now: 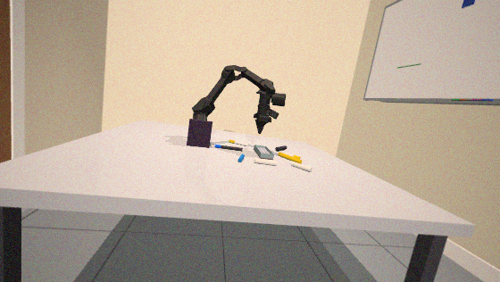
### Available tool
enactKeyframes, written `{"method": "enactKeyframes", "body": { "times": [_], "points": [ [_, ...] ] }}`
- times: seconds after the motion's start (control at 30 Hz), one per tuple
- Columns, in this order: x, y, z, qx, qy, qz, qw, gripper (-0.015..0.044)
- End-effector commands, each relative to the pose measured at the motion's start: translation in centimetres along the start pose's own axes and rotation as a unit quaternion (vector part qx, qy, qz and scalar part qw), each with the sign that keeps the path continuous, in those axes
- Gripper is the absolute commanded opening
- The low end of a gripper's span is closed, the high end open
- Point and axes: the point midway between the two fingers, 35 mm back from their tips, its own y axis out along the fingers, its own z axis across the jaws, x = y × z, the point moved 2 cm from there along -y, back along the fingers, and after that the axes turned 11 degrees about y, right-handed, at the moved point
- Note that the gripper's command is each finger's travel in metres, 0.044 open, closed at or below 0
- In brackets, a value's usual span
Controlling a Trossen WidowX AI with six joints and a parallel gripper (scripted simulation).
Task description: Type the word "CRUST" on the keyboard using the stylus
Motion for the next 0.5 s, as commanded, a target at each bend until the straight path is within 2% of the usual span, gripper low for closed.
{"method": "enactKeyframes", "body": {
  "times": [0.0, 0.07, 0.33, 0.47],
  "points": [
    [0.1, 0.0, -0.7, 0.003, -0.018, 0.003, 1.000, 0.0105],
    [0.3, -0.1, -2.8, 0.015, -0.067, 0.010, 0.998, 0.0150],
    [-0.4, 0.2, -11.6, 0.089, -0.285, 0.005, 0.954, 0.0150],
    [-1.0, 0.5, -13.9, 0.112, -0.342, -0.009, 0.933, 0.0150]
  ]
}}
